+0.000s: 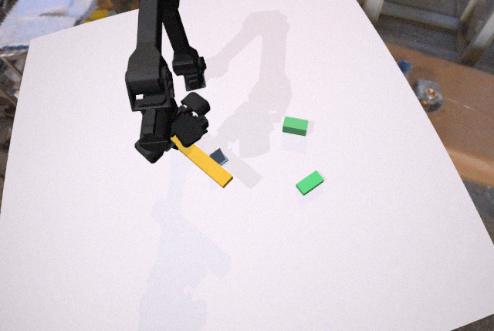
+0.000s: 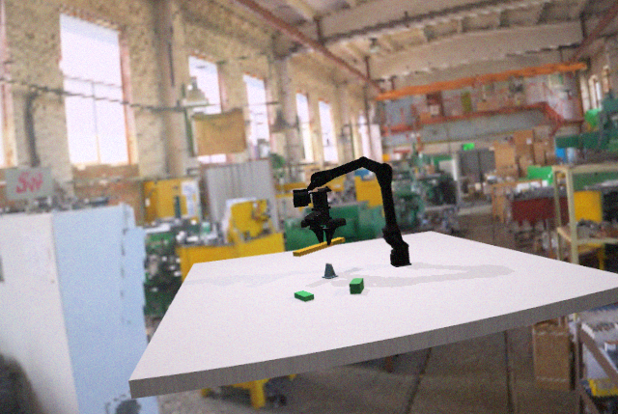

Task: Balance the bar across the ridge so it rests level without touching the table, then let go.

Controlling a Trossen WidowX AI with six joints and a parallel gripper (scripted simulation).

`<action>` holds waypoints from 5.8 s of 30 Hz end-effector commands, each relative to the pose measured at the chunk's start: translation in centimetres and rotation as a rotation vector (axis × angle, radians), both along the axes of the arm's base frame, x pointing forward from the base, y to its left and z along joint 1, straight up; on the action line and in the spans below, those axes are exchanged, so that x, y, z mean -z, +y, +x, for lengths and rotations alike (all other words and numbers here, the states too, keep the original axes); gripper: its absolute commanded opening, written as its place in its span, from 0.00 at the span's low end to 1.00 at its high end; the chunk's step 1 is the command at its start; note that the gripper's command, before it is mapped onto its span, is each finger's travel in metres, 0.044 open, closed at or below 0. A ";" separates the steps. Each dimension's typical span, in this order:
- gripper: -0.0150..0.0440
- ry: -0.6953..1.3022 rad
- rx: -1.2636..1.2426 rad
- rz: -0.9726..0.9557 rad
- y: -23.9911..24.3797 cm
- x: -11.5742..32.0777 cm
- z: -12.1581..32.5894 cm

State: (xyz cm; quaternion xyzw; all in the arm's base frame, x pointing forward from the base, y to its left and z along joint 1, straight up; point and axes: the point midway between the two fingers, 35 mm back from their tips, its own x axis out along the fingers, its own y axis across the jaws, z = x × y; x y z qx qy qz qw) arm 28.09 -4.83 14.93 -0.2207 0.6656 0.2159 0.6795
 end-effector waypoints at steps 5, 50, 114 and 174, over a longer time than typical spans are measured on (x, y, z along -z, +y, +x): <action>0.25 -0.002 0.099 0.001 3.1 -0.2 -0.7; 0.25 -0.001 0.180 0.005 6.0 4.2 -1.6; 0.25 -0.001 0.180 0.005 6.0 4.6 -1.6; 0.25 -0.001 0.180 0.005 6.0 5.1 -1.6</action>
